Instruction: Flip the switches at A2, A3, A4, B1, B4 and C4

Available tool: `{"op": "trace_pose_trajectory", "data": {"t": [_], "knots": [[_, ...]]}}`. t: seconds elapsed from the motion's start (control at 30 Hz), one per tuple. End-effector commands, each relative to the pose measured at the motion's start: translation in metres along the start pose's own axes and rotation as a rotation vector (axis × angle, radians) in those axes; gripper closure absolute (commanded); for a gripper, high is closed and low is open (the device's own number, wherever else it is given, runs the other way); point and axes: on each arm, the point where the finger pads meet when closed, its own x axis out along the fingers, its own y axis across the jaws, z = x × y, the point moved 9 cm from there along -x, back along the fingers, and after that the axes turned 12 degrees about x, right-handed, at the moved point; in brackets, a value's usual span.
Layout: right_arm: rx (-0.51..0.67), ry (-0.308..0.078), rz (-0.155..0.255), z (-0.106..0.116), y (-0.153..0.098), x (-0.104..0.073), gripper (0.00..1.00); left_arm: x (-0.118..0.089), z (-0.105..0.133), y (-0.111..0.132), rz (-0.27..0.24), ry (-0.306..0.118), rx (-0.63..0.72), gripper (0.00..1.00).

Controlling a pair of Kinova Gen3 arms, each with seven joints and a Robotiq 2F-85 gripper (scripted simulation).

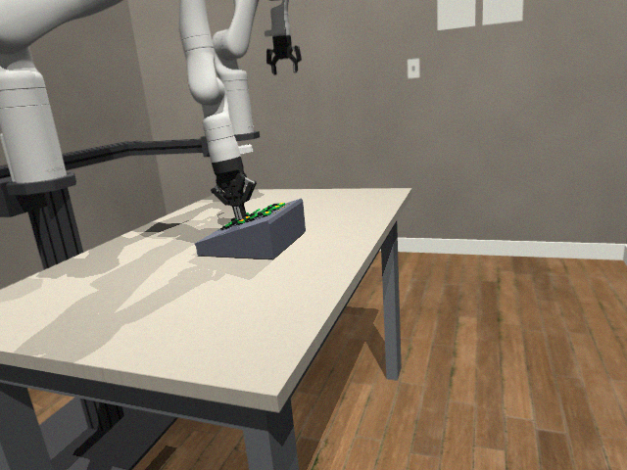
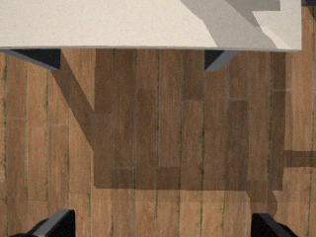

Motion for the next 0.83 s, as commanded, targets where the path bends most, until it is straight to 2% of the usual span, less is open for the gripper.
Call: {"op": "trace_pose_trajectory", "data": {"t": [0.0,0.23,0.8], "knots": [[0.000,0.001,0.000,0.000,0.000,-0.004,0.903,-0.001,0.000,0.000,0.000,-0.002,0.000,0.002],[0.000,0.001,0.000,0.000,0.000,-0.023,0.903,-0.001,0.000,0.000,0.000,-0.002,0.000,0.002],[0.000,0.001,0.000,0.000,0.000,-0.025,0.903,-0.001,0.000,0.000,0.000,-0.002,0.000,0.002]]}}
